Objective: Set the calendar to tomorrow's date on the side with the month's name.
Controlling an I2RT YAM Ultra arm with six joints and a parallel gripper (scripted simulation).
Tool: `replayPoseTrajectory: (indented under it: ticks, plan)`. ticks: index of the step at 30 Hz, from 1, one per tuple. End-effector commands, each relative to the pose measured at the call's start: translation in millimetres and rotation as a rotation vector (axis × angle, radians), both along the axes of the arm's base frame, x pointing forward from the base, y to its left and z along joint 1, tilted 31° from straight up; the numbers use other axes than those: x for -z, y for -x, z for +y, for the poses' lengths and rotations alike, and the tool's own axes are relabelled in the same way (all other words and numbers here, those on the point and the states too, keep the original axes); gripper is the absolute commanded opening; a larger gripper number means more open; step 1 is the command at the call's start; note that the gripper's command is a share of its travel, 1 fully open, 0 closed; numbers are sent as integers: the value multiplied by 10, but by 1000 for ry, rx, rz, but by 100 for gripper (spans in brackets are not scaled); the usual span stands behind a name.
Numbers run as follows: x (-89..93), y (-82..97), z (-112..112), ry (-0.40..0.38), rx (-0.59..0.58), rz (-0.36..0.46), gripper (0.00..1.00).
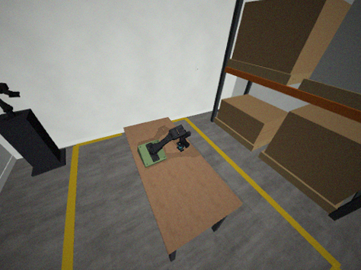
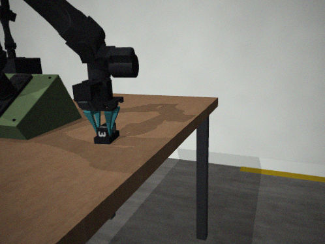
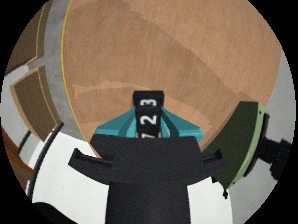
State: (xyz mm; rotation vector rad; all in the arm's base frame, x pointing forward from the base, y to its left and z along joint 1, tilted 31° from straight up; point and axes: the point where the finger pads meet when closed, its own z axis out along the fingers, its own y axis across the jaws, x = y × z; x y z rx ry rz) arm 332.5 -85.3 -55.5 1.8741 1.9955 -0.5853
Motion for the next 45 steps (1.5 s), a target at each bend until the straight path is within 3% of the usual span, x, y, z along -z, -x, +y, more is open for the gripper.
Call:
replayPoseTrajectory:
  ticks: [1,14,31,45]
  plan:
    - [-26,-21,8,5,-5,-8,27]
    - [-82,-23,42,5,-5,-8,27]
    - [-851,-46,510,3,-5,-8,27]
    - [-881,-47,528,3,-5,-8,27]
